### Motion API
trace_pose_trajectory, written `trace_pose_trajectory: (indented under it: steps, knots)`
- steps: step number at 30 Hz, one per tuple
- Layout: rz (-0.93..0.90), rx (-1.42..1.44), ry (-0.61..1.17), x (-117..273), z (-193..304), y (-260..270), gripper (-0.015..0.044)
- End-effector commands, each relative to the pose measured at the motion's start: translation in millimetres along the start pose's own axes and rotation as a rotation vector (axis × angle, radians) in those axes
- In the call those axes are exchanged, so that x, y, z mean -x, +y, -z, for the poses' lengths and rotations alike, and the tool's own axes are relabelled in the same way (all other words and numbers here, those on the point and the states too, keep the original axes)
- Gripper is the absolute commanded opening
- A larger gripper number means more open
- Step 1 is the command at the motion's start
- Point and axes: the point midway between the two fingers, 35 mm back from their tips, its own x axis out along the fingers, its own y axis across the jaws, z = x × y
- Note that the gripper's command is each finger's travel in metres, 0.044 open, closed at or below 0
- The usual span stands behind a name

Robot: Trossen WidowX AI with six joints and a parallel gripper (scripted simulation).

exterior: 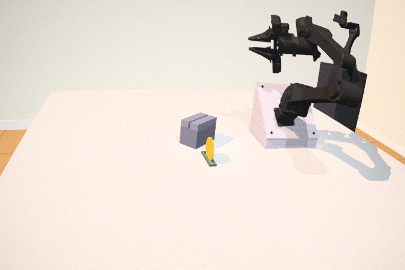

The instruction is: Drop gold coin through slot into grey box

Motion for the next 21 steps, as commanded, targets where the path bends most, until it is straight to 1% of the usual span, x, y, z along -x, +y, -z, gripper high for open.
trace_pose_trajectory:
  steps: [1, 6, 11, 16, 21]
  knots:
    - [0.127, 0.486, 0.272, -35, 27, 5, 0.0161]
    - [0.139, 0.954, 0.556, -63, 59, 7, 0.0161]
    - [0.047, 1.417, 0.874, -88, 97, 4, 0.0161]
    - [-0.073, 1.690, 1.087, -101, 124, 0, 0.0161]
    - [-0.251, 1.945, 1.309, -111, 155, -7, 0.0161]
